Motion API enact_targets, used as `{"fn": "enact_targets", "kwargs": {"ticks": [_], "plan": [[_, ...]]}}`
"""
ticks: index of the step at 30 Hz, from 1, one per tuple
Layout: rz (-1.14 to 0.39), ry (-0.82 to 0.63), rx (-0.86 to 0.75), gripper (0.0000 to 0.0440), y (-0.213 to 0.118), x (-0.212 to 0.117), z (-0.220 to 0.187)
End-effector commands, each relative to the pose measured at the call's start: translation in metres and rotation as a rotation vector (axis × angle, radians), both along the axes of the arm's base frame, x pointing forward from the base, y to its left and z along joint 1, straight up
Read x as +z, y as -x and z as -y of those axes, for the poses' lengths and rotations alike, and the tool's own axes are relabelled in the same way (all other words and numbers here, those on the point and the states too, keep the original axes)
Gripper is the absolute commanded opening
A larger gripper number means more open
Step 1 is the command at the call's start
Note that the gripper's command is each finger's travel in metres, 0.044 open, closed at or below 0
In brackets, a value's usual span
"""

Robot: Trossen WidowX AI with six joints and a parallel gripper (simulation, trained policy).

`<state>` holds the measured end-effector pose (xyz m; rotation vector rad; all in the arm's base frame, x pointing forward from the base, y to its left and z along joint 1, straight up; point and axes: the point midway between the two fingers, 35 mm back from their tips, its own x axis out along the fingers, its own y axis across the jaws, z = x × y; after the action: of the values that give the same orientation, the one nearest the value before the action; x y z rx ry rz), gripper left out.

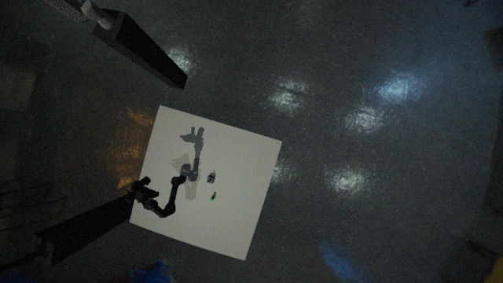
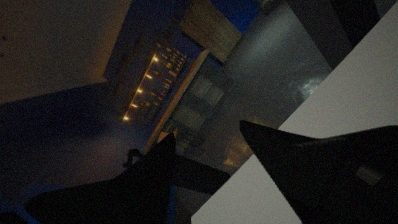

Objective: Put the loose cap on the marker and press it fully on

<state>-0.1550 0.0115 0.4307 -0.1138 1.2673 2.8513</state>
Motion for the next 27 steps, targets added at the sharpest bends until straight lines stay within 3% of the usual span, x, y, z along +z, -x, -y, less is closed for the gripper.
{"fn": "enact_targets", "kwargs": {"ticks": [1, 27], "plan": [[0.018, 0.020, -0.031, 0.0324, 0.000, -0.004, -0.008], [0.130, 0.176, -0.242, 0.0327, -0.005, -0.032, -0.059]]}}
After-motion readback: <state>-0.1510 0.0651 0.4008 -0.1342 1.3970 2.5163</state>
